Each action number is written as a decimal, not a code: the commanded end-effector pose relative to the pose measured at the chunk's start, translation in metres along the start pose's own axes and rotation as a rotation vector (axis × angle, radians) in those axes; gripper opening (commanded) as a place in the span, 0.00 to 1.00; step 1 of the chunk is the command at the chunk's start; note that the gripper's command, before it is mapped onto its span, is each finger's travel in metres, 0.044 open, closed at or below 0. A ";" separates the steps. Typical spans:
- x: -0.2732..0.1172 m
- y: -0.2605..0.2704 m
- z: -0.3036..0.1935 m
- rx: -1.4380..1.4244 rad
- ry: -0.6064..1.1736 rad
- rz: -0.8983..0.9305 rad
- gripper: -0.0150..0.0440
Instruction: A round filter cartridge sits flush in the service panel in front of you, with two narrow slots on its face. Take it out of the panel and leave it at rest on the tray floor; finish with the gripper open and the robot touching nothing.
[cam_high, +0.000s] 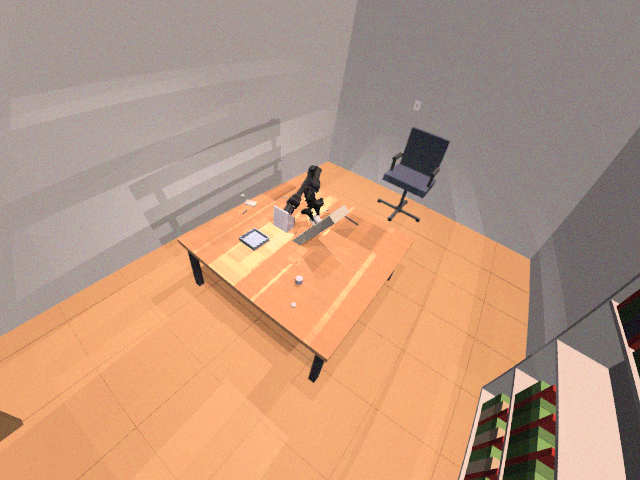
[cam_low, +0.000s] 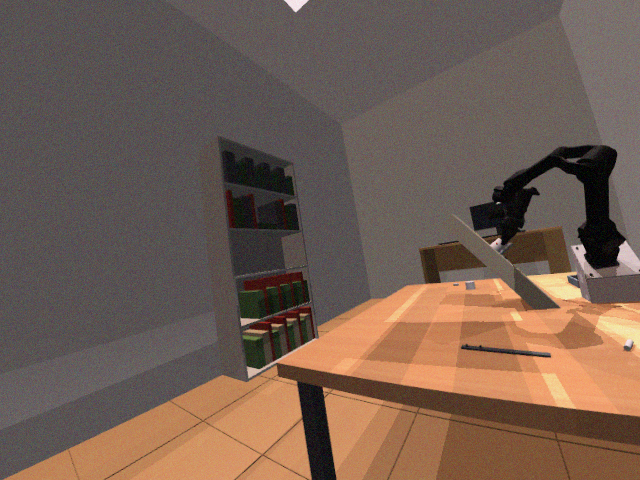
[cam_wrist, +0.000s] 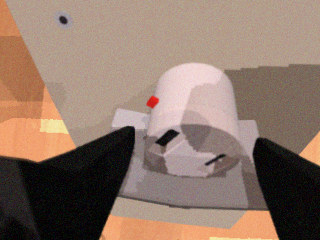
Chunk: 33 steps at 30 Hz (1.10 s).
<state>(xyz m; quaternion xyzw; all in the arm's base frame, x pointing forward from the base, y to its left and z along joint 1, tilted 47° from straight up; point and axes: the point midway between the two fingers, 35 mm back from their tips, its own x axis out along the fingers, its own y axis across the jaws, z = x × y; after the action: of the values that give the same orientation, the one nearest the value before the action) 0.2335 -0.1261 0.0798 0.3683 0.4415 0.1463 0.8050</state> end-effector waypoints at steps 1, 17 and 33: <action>-0.001 0.000 0.000 0.000 -0.001 0.000 0.68; -0.003 0.000 0.005 0.000 -0.001 0.000 0.30; -0.053 -0.003 0.028 0.036 -0.007 -0.005 0.25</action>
<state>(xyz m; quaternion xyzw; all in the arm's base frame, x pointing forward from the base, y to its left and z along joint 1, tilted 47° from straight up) 0.2329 -0.1592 0.1104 0.3790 0.4425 0.1392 0.8007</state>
